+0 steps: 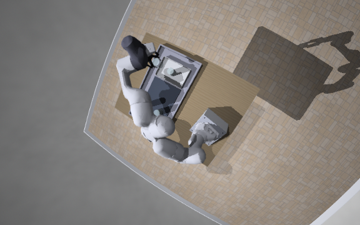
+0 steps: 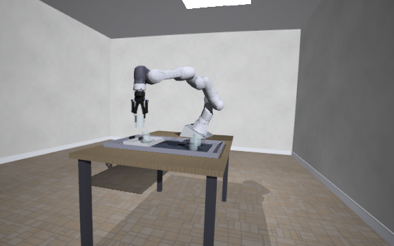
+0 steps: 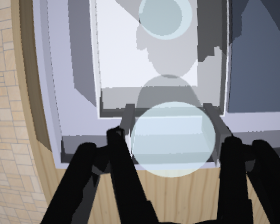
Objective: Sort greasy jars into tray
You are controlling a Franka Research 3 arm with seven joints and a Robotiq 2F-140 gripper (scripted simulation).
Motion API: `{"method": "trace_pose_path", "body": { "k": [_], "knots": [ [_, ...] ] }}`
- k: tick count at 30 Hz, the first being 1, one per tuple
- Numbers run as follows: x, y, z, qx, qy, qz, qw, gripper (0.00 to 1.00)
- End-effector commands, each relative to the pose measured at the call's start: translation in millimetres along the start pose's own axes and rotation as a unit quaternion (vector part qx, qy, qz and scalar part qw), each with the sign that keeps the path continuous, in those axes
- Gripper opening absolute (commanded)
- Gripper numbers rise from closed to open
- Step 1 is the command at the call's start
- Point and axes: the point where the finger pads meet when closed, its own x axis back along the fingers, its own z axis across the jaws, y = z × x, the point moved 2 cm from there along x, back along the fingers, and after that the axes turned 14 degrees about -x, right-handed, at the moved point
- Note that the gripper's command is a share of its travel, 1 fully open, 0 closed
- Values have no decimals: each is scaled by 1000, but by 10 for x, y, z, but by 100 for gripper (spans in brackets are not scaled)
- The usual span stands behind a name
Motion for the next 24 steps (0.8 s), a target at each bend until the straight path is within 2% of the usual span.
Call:
{"method": "trace_pose_path", "body": {
  "k": [1, 24],
  "knots": [
    [-95, 37, 6, 6, -2, -4, 1000, 0],
    [-648, 42, 3, 6, -2, -4, 1000, 0]
  ]
}}
